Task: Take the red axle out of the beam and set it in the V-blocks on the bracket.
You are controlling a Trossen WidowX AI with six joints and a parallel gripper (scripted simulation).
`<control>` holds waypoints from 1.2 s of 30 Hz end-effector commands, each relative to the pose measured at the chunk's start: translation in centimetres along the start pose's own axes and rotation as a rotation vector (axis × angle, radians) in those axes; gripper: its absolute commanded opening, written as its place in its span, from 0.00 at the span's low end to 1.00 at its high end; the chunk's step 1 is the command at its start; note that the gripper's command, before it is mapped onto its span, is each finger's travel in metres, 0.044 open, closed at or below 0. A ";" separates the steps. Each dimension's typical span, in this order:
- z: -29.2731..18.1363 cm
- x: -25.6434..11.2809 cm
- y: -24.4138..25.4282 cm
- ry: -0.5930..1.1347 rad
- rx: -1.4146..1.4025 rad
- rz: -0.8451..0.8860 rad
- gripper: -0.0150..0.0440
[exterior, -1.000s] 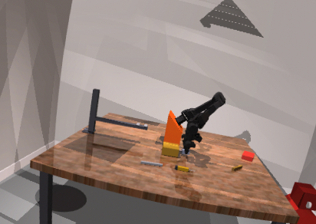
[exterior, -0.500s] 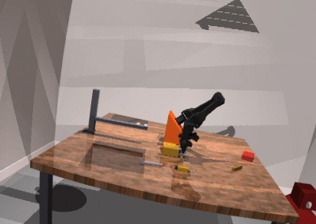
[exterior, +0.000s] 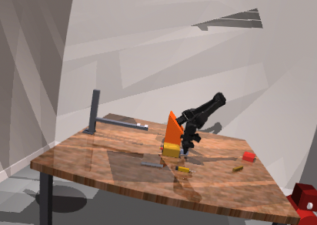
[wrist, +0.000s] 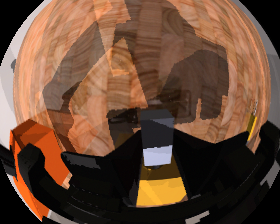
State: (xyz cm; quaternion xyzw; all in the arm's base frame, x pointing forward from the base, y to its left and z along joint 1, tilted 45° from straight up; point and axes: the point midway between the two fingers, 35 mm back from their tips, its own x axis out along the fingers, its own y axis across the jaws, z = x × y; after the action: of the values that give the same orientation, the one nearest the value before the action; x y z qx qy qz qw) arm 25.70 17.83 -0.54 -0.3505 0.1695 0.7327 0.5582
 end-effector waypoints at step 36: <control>4.5 -3.9 -0.6 0.005 -0.006 0.002 0.25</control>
State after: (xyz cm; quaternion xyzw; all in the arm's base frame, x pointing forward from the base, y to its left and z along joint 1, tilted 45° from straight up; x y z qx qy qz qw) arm 25.18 18.47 5.02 -0.3526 0.1715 0.7325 0.5565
